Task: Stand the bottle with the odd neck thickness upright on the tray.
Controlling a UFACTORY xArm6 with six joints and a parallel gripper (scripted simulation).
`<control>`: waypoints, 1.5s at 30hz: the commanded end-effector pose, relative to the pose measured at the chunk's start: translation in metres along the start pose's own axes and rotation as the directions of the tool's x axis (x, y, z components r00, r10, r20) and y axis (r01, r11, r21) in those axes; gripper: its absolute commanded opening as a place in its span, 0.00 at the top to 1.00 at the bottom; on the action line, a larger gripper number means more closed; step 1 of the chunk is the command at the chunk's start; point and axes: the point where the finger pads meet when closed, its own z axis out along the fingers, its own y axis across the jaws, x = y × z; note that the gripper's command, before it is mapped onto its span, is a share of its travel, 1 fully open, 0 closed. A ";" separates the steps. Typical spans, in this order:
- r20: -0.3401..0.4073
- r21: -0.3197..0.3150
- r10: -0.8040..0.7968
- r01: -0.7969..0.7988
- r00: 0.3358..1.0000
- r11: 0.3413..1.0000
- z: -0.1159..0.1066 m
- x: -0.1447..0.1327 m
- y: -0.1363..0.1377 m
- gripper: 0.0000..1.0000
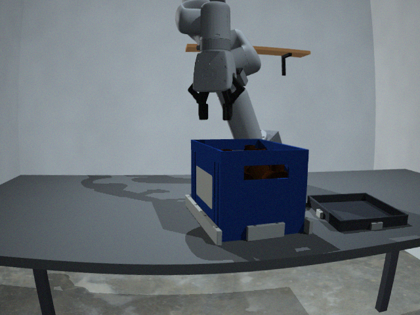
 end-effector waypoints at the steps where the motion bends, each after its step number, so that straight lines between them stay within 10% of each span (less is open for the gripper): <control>1: 0.003 -0.002 0.001 -0.001 1.000 1.000 -0.001 -0.001 0.000 0.35; 45: 0.002 -0.002 0.001 -0.001 1.000 1.000 0.036 -0.001 0.000 0.35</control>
